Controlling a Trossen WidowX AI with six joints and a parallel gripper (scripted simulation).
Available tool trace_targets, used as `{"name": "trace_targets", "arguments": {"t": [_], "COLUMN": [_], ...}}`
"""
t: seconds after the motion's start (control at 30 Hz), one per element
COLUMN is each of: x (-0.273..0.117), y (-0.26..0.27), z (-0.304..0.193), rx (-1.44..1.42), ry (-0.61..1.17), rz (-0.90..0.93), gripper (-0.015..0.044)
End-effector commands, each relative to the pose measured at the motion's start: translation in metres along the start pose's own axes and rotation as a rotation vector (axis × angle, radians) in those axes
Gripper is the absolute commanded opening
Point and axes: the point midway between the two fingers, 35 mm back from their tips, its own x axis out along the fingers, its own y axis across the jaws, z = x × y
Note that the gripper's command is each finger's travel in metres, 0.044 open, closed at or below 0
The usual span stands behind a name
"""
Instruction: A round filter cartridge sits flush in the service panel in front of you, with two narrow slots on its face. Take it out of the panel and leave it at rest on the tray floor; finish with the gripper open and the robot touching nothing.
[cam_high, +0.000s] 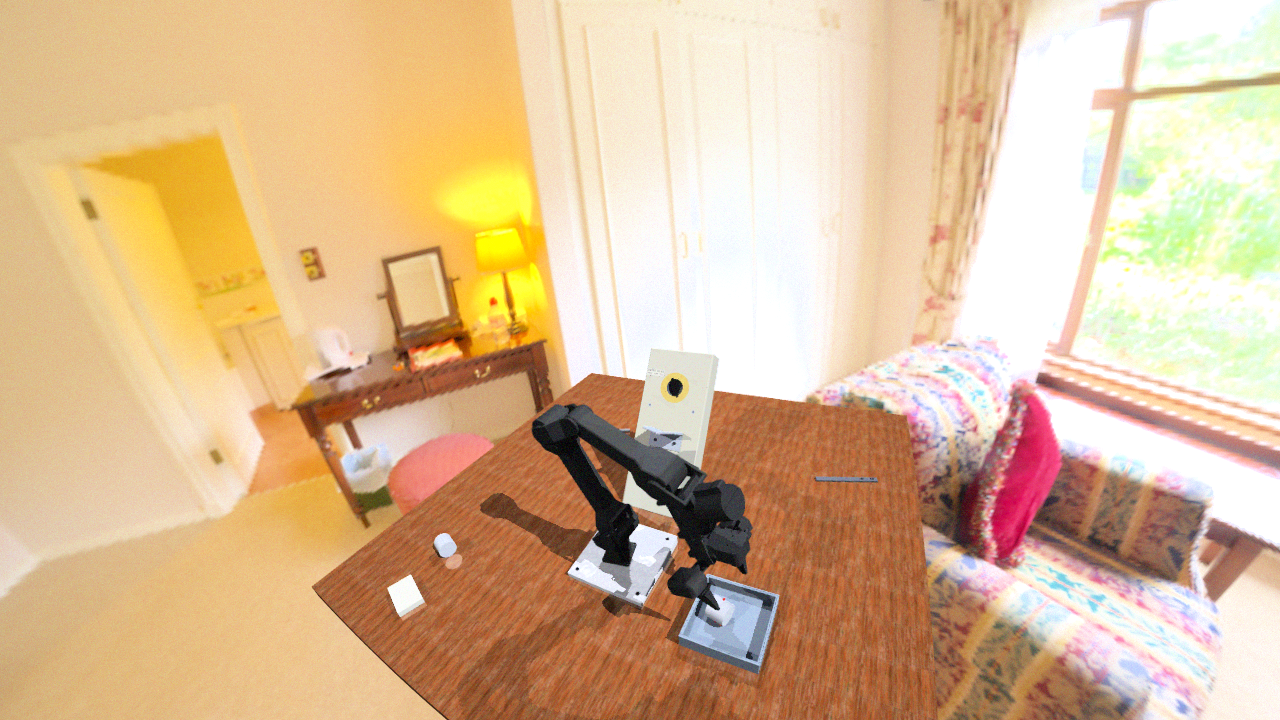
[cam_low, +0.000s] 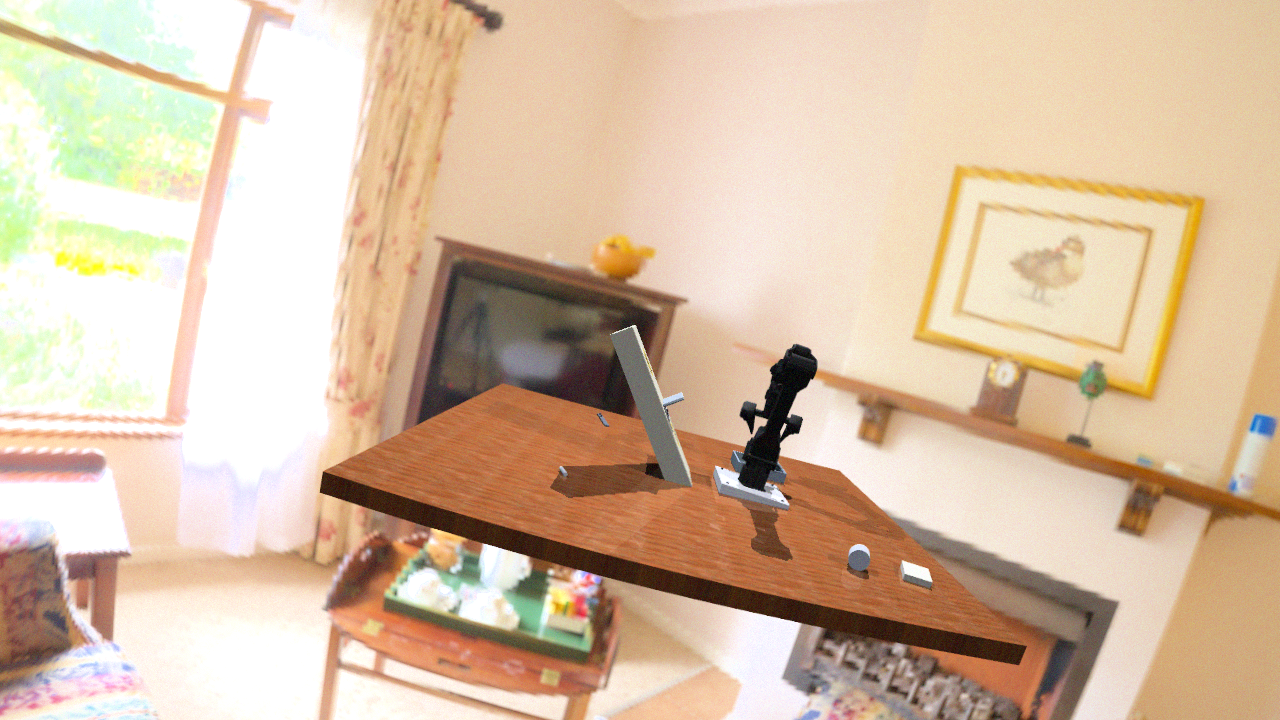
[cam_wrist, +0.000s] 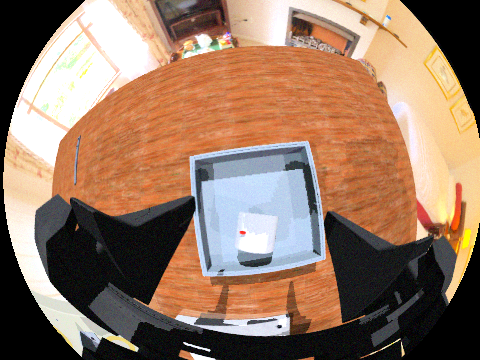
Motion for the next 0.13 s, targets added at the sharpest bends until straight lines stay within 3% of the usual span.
{"name": "trace_targets", "arguments": {"t": [0.0, 0.1], "x": [0.0004, 0.0004], "y": [0.0000, 0.0000], "z": [0.0000, 0.0000], "rx": [-0.001, -0.001], "ry": [0.000, 0.000], "rz": [0.000, 0.000], "gripper": [0.0440, 0.0440]}}
